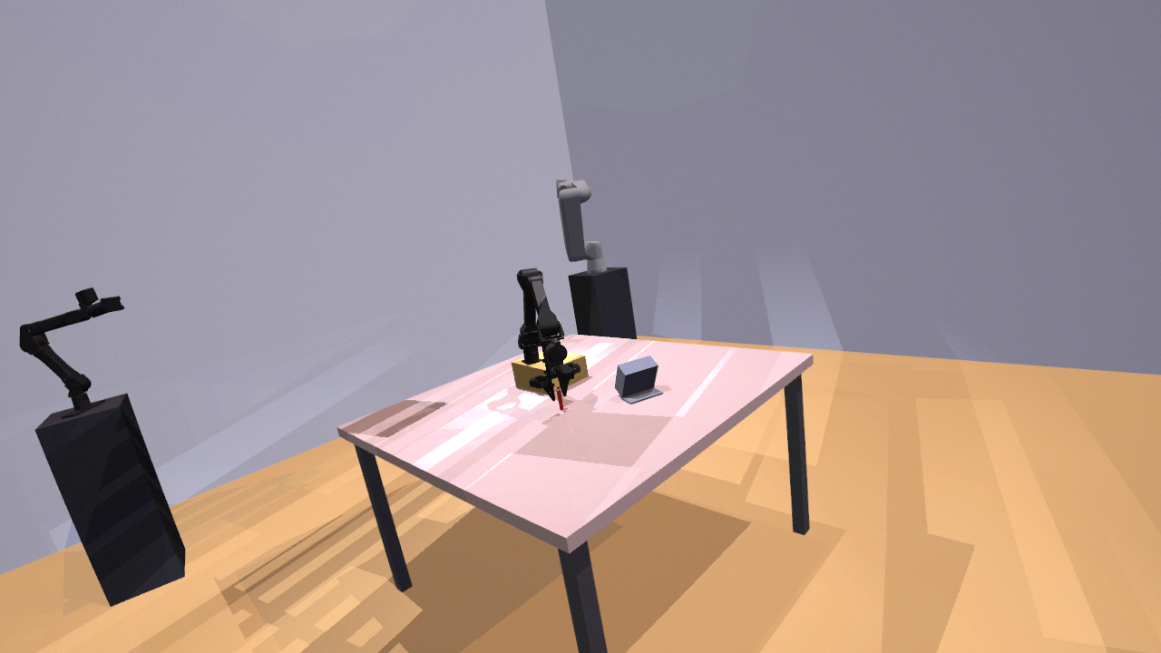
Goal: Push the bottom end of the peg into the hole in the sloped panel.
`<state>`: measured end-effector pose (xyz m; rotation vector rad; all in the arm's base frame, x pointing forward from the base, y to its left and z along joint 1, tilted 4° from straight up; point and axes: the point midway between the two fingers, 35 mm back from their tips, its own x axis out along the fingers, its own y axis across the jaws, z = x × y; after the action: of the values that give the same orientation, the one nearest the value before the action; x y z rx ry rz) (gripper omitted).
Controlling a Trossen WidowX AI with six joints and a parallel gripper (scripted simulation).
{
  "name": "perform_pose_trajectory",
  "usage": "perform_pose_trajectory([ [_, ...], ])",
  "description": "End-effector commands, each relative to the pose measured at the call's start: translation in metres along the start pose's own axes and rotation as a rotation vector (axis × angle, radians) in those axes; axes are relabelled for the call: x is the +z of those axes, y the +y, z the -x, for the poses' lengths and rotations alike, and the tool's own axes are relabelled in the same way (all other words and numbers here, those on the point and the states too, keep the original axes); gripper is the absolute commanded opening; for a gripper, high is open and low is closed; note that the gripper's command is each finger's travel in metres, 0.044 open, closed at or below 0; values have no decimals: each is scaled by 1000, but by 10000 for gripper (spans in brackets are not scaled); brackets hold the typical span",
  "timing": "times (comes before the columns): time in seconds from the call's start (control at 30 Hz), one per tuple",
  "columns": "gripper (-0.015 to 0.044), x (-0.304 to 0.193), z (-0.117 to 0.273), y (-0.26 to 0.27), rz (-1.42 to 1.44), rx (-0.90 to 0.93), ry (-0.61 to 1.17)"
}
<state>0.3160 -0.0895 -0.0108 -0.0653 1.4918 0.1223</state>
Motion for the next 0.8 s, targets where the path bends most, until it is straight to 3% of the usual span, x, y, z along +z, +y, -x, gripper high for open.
perform_pose_trajectory([
  [0.0, 125, 0, 1, 0, 0, 0, -1],
  [0.13, 20, 0, 1, 0, 0, 0, -1],
  [0.23, 0, 0, 1, 0, 0, 0, -1],
  [0.77, 0, 2, 15, -1, -1, 1, -1],
])
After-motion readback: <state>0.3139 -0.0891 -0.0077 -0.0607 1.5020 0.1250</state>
